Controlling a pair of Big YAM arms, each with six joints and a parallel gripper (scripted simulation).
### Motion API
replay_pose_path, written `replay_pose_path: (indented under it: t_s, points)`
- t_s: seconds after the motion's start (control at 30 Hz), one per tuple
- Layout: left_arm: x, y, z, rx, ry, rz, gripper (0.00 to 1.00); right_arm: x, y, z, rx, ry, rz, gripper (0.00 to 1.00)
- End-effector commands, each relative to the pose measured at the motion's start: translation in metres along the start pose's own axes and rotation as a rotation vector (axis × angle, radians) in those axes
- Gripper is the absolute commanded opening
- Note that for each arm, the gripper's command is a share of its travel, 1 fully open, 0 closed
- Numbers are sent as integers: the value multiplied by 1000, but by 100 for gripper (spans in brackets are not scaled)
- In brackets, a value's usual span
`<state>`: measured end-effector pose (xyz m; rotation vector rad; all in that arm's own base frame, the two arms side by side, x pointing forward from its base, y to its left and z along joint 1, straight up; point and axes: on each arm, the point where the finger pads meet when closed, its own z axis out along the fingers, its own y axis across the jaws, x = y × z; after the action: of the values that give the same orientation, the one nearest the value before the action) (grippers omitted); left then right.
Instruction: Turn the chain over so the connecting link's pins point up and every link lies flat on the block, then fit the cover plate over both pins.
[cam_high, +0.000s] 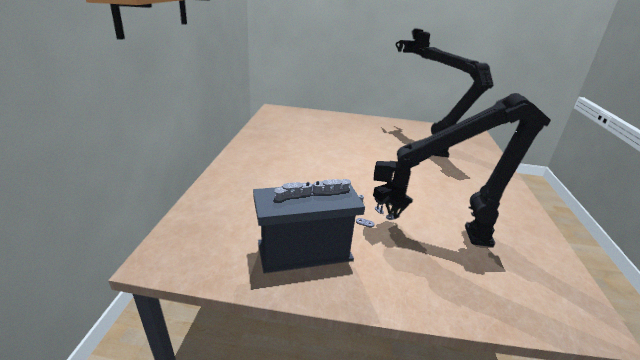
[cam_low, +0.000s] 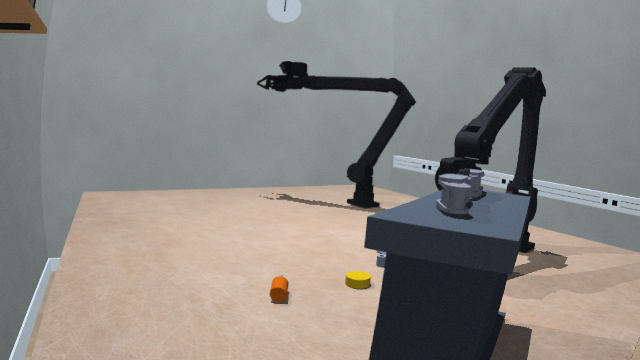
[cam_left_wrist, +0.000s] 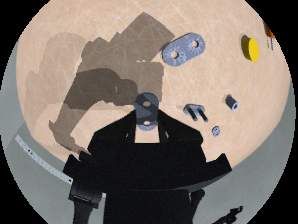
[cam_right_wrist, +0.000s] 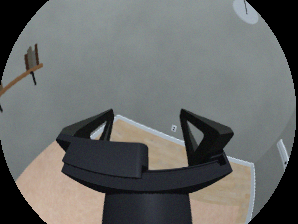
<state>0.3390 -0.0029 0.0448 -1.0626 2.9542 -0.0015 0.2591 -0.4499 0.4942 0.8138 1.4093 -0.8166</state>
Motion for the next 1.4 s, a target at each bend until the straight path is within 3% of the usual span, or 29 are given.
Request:
replay_pose_path:
  t_s: [0.0,0.17,0.27,0.43,0.53,0.63,0.77,1.0,1.1,1.13,1.37]
  points:
    - [-21,-15,-22,28,-35,1,21,-44,4,2,-5,-64,0,100]
    - [-27,-6,-30,35,-51,-13,21,-44,4,2,-5,-64,0,100]
    - [-12,24,-3,2,-4,-7,21,-44,4,2,-5,-64,0,100]
    - [-37,63,-6,16,-27,-17,21,-44,4,2,-5,-64,0,100]
    - [-46,55,-12,21,-31,2,21,-44,4,2,-5,-64,0,100]
    - [-38,98,-4,2,3,-43,21,-44,4,2,-5,-64,0,100]
    - [-57,134,-5,15,-34,-60,21,-44,4,2,-5,-64,0,100]
    - [-56,209,-1,7,-28,-126,21,-44,4,2,-5,-64,0,100]
    - [-66,205,-4,9,-21,-115,21,-44,4,2,-5,-64,0,100]
    - [-49,220,3,5,-2,-153,21,-44,4,2,-5,-64,0,100]
    - [-41,280,2,2,-31,-194,21,-44,4,2,-5,-64,0,100]
